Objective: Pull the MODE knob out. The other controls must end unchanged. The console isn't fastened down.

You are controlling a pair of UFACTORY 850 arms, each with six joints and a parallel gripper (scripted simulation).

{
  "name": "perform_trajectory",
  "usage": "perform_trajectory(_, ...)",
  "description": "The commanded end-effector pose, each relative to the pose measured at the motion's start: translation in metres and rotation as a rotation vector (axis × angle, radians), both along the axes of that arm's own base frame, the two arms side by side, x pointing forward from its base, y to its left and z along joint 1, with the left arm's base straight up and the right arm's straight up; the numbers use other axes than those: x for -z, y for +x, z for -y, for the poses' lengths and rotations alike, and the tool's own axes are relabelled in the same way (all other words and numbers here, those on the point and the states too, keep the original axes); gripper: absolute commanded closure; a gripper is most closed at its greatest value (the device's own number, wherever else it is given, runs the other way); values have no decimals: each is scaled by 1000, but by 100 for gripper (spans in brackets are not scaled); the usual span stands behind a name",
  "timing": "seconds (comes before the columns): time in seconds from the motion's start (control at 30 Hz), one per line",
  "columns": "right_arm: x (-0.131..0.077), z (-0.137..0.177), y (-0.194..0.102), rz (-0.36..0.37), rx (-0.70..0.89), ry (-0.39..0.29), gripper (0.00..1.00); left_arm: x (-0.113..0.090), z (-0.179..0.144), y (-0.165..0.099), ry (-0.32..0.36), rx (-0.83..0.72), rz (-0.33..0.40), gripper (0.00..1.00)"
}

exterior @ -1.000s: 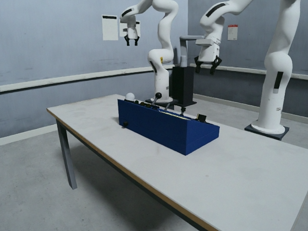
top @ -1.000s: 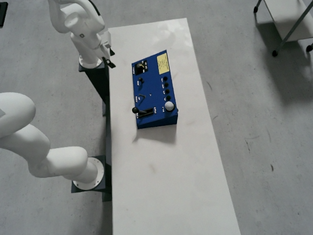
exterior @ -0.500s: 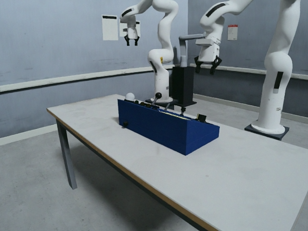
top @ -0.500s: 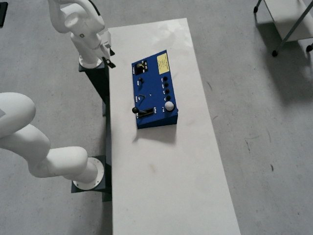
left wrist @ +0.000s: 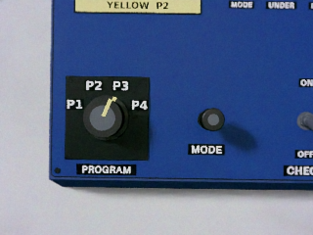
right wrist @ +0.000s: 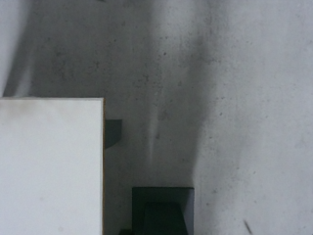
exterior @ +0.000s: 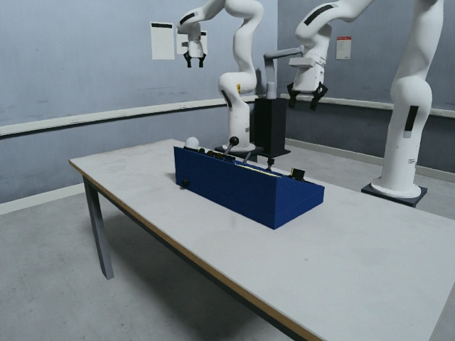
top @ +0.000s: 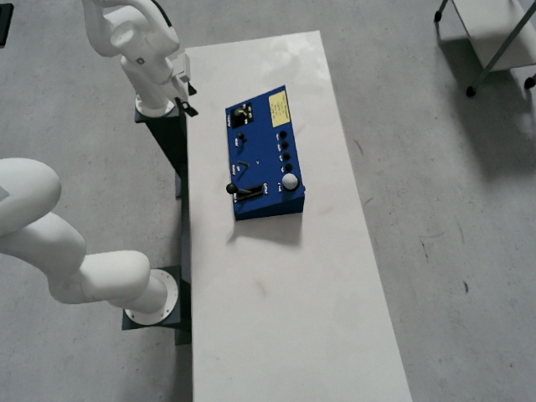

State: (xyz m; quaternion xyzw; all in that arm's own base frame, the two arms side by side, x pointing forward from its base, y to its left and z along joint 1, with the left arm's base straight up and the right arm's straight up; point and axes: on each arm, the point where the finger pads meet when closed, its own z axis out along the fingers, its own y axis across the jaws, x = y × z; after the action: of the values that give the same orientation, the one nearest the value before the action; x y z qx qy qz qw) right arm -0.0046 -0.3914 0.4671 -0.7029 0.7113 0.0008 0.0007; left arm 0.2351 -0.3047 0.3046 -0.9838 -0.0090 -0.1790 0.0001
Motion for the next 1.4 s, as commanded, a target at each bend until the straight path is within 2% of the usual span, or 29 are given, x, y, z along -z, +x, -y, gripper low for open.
perform_trajectory(0.0,-1,0,0,0,0,-2,0,-1,1,0,-1,0,1,0)
perform_trajectory(0.07,-1,0,0,0,0,-2,0,-4,17,3,-1,0,1,0)
perform_trajectory(0.13,-1,0,0,0,0,-2,0,-11,59,8,-2,0,0,0)
perform_trajectory(0.2,-1,0,0,0,0,-2,0,-11,59,8,-2,0,0,0)
perform_trajectory(0.23,-1,0,0,0,0,-2,0,-13,80,10,-2,0,0,0)
perform_trajectory(0.37,-1,0,0,0,0,-2,0,-15,114,11,-2,0,0,0)
perform_trajectory(0.7,-1,0,0,0,0,-2,0,-8,204,5,-2,0,-1,0)
perform_trajectory(0.77,-1,0,0,0,0,-2,0,-8,204,5,-2,0,-1,0)
perform_trajectory(0.83,-1,0,0,0,0,-2,0,-2,234,0,-2,0,-1,0)
perform_trajectory(1.37,-1,0,0,0,0,-2,0,0,240,-1,-2,0,-1,0)
